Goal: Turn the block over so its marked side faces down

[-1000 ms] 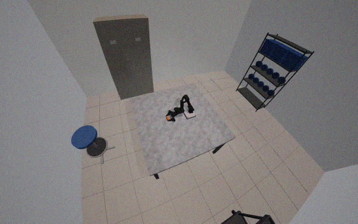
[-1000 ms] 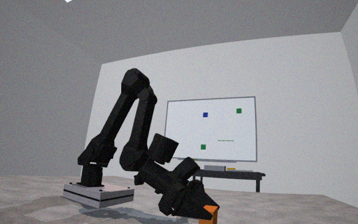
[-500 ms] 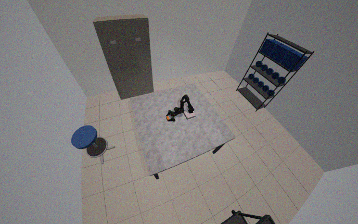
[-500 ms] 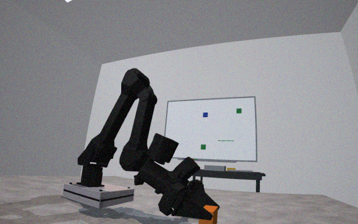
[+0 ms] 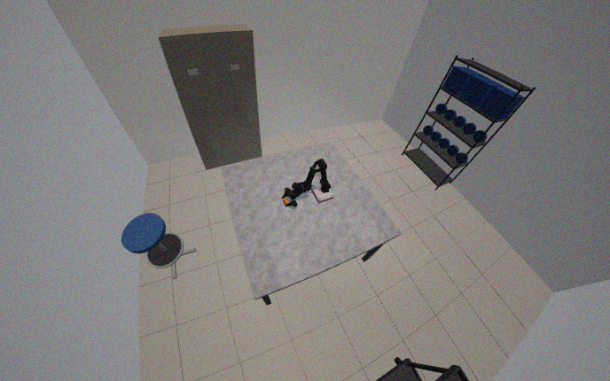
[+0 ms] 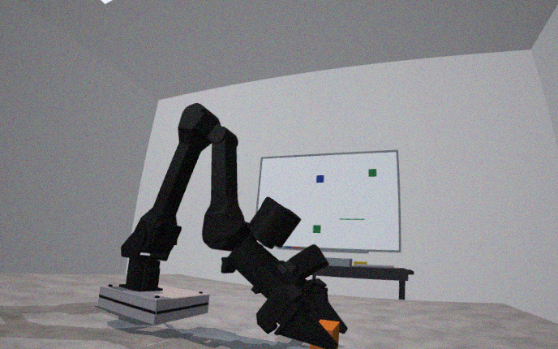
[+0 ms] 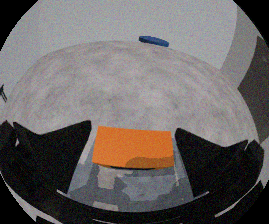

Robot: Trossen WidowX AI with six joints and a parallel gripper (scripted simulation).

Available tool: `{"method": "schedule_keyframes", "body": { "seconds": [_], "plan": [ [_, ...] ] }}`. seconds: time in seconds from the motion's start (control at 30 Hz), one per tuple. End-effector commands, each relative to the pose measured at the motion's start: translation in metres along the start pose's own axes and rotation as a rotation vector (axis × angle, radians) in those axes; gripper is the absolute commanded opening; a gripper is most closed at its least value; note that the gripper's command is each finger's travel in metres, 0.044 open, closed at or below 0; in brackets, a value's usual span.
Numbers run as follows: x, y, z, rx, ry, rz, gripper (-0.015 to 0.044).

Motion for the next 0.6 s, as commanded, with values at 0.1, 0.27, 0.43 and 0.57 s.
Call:
{"method": "schedule_keyframes", "body": {
  "seconds": [0.1,0.27,0.43,0.57],
  "plan": [
    [-0.017,0.034,0.063,0.292,-0.028,0.086,0.0440],
    [-0.021,0.059,0.081,0.386,0.003,0.105,0.0440],
    [-0.021,0.060,0.081,0.390,0.004,0.106,0.0440],
    [-0.021,0.060,0.081,0.390,0.004,0.106,0.0440]
  ]
}}
Point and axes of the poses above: the point midway between the two fingers, 35 mm back from their tips, its own y axis back along the fingers, its own x axis across the jaws, z = x × y, the point moved 10 cm from there along y, back along the fingers, and after that the axes turned 15 degrees about y, right-handed, at the moved point
